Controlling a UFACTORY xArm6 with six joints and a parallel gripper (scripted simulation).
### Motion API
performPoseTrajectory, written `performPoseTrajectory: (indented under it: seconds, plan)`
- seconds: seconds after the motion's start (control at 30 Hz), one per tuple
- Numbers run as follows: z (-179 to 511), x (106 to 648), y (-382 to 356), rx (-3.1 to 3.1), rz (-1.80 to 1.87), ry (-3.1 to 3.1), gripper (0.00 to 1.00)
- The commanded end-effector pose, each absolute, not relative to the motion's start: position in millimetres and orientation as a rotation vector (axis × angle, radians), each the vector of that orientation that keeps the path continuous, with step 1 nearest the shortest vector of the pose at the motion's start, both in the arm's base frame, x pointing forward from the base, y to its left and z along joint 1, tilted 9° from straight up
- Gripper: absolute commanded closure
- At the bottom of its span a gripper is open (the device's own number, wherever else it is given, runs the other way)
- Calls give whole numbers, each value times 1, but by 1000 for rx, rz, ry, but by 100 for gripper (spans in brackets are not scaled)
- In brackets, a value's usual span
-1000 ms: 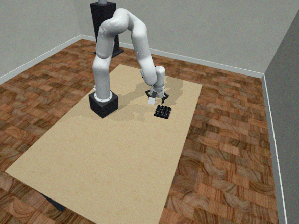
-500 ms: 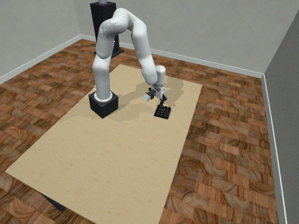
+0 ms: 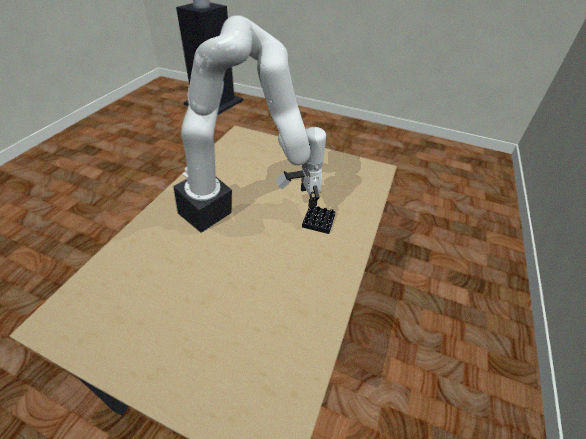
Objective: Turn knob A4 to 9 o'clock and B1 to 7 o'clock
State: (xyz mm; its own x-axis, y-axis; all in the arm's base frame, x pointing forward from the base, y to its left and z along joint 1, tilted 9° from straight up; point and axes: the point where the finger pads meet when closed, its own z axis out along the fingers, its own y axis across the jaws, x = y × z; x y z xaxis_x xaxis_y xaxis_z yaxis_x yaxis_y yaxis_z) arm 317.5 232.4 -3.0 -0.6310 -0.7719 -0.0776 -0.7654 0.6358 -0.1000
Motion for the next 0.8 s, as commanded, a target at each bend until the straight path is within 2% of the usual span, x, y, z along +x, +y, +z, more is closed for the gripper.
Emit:
performPoseTrajectory:
  seconds: [0.0, 0.77]
  plan:
    - [-1, 319, 235, -1068, -111, 2808, 0]
    - [2, 321, 243, 98, -21, 2988, 0]
